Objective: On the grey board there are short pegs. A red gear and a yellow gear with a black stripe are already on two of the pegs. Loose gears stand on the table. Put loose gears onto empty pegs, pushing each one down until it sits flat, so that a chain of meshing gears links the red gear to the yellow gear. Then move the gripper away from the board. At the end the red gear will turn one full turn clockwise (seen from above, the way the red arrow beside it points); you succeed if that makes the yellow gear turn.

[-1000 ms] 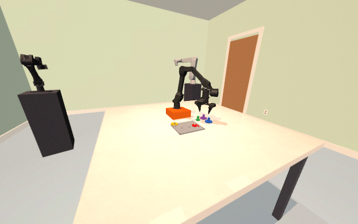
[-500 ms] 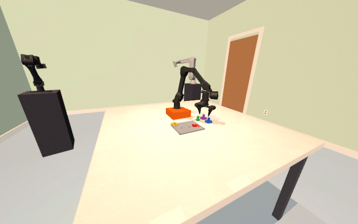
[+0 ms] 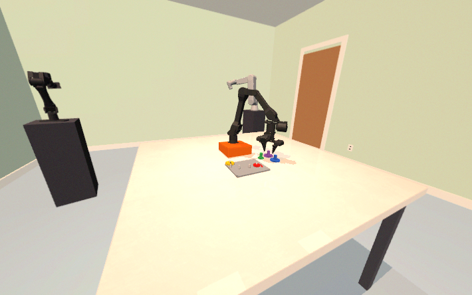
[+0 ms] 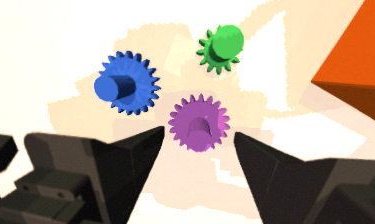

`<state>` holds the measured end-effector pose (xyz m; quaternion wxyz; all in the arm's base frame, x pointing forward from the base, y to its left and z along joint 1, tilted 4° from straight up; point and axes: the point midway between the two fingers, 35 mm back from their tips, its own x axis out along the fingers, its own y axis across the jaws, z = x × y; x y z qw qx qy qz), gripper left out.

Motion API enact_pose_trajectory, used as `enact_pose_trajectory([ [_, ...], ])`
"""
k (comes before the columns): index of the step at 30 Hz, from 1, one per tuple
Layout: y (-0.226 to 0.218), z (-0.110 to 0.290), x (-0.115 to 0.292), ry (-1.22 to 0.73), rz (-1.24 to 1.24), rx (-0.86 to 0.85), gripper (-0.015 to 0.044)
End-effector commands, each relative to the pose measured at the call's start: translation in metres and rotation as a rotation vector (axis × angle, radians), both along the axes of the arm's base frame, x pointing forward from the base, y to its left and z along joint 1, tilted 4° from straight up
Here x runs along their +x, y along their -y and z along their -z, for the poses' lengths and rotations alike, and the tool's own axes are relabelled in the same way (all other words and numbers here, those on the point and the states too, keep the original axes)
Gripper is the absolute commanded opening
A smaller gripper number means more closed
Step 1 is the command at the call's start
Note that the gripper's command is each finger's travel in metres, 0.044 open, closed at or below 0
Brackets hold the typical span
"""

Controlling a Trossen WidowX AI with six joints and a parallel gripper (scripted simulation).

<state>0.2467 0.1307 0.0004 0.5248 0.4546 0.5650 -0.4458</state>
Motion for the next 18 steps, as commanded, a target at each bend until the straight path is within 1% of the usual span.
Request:
enact_pose_trajectory([
  [1,-0.0007,0.0005,-0.0004,-0.002,0.003,0.005,0.0204],
  [7,-0.0007,0.0005,-0.0004,-0.002,0.003,0.005,0.0046],
  [14,-0.0007,0.0005,-0.0004,-0.002,0.003,0.005,0.0],
  [18,-0.0008,0.0001,-0.0003,-0.002,0.003,0.005,0.0],
])
